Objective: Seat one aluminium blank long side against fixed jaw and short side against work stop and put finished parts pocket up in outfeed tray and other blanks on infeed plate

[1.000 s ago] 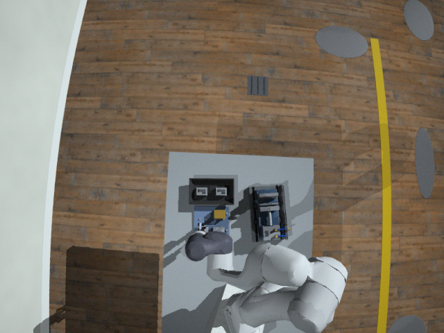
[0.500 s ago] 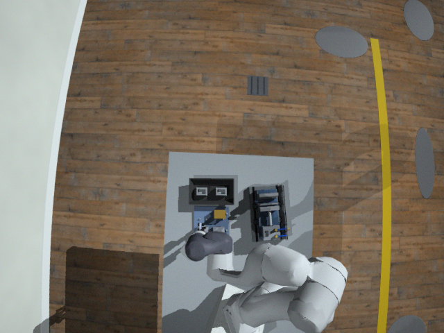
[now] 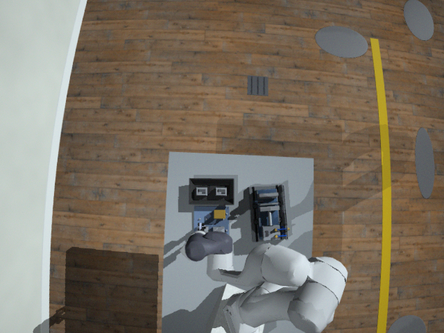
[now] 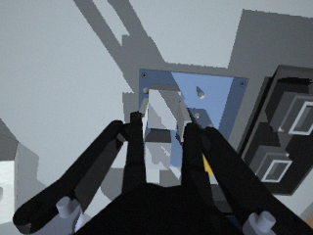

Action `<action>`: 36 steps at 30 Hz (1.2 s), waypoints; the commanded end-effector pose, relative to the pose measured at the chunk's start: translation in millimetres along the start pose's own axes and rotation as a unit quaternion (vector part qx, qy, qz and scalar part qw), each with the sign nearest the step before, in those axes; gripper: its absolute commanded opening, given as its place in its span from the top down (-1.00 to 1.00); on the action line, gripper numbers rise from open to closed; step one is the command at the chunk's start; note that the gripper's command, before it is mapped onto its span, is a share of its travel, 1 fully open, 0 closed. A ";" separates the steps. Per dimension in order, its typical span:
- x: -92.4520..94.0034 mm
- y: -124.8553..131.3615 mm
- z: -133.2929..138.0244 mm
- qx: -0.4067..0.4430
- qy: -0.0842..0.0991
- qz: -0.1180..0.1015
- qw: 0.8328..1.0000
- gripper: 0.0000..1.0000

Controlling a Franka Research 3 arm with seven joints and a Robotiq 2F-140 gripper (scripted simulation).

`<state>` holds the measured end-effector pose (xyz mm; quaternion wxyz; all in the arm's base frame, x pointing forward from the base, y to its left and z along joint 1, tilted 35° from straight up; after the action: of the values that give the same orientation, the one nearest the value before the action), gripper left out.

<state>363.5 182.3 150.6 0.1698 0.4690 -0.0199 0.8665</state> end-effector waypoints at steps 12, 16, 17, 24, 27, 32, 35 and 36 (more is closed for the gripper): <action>0.1 -1.1 1.1 -0.001 0.001 0.001 1.000 1.00; 0.1 -1.1 1.1 -0.001 0.001 0.001 1.000 1.00; 0.1 -1.1 1.1 -0.001 0.001 0.001 1.000 1.00; 0.1 -1.1 1.1 -0.001 0.001 0.001 1.000 1.00; 0.4 -1.1 1.1 -0.001 0.001 0.001 1.000 1.00; 4.0 -1.1 1.1 -0.001 0.001 0.001 1.000 1.00; 5.4 -1.1 1.1 -0.001 0.001 0.001 1.000 1.00; 7.1 -1.1 1.1 -0.001 0.001 0.001 1.000 1.00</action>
<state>363.1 183.8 154.6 0.1701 0.4670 -0.0232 0.8674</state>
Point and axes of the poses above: the point where the finger pads meet when closed, its own x axis back along the fingers, its own z axis across the jaws, y = z × x, the point moved 2 cm from there along x, back along the fingers, and after that the axes turned 11 degrees about -x, right-handed, at the moved point
